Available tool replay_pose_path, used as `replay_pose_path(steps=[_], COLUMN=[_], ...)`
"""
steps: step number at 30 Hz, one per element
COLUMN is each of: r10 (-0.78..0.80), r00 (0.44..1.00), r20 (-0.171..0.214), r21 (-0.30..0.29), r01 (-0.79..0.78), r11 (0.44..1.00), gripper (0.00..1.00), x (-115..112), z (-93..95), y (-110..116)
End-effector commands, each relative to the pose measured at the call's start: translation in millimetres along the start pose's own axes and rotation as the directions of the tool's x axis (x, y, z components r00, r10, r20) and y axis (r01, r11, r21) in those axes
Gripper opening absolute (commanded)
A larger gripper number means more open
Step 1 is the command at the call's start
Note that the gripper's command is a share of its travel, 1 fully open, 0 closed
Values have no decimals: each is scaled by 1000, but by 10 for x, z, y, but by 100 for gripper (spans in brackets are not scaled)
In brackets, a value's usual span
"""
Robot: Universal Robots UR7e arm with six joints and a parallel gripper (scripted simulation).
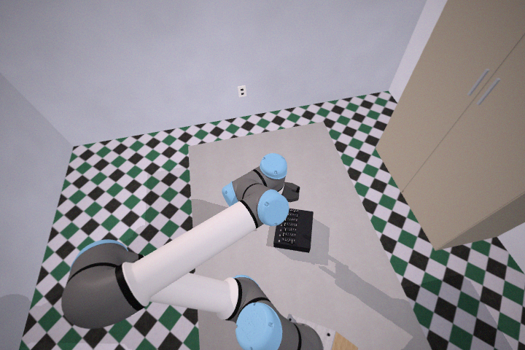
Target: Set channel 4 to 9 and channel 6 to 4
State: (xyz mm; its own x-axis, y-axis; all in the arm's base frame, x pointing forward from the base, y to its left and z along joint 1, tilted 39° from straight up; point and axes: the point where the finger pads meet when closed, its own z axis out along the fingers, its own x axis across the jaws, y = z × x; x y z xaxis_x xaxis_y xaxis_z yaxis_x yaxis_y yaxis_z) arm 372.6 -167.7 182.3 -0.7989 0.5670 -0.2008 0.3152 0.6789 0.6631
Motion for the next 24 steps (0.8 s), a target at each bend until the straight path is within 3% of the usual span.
replay_pose_path(steps=[1, 13, 19, 24], r10=[0, 44, 186, 372], r00=[1000, 999, 983, 928], r20=[0, -1, -2, 1], r21=[-2, 1, 11, 25], r01=[0, -44, -186, -372], r11=[1000, 999, 982, 928], gripper=[100, 100, 100, 100], x=[4, 4, 8, 14], z=[6, -8, -56, -121], y=[2, -29, -127, -254])
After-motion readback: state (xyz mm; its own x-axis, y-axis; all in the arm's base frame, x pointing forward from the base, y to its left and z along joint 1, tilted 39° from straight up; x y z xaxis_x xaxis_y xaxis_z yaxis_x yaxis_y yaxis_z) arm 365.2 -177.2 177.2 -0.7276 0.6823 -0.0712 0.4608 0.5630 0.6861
